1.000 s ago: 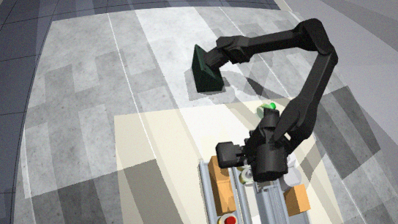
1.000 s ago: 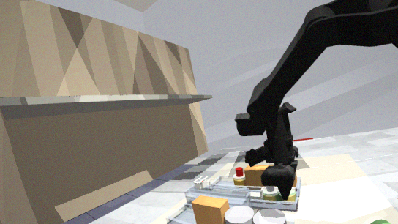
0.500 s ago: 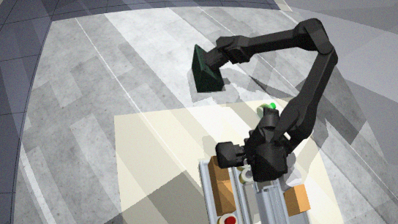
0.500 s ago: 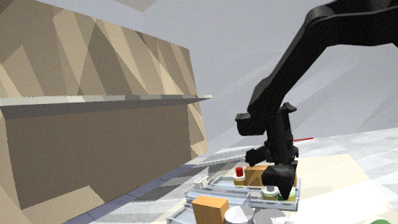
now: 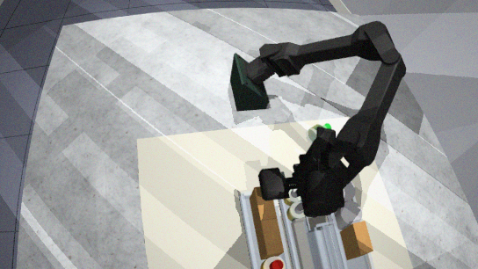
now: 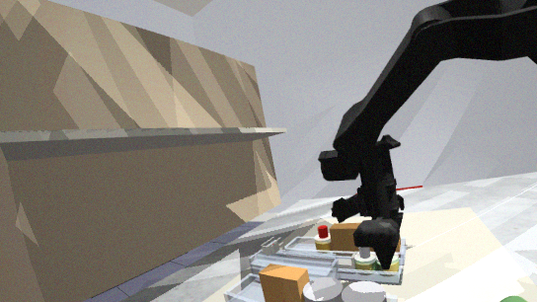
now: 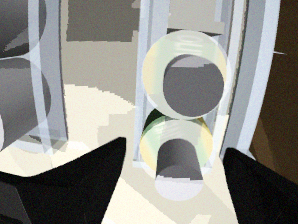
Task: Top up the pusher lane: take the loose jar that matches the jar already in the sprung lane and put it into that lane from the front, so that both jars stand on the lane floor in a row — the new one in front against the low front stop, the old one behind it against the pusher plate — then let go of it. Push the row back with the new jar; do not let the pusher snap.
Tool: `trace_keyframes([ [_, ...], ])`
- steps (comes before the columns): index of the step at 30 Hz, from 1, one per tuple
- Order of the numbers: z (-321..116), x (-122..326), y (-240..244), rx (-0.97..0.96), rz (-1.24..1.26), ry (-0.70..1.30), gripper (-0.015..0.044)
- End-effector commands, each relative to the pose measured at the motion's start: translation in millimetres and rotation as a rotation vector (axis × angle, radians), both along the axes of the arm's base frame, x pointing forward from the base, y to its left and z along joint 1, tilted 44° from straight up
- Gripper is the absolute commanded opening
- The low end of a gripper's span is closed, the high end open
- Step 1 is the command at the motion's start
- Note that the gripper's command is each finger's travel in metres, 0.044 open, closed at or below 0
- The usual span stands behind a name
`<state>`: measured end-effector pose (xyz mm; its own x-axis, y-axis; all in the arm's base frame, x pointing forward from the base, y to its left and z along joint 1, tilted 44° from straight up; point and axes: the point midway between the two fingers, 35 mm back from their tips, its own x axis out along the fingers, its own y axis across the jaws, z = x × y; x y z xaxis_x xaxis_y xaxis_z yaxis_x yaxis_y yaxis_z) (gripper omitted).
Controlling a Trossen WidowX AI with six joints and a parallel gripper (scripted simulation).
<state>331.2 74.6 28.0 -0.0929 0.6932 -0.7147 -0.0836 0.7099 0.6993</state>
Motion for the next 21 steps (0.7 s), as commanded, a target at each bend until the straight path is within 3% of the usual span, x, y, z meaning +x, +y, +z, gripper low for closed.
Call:
trace_keyframes([
  [1, 9.4, 3.8, -9.0, -0.002, -0.001, -0.012, 0.0294],
  [21, 12.1, -37.1, -17.8, -0.003, -0.001, -0.010, 0.0294],
])
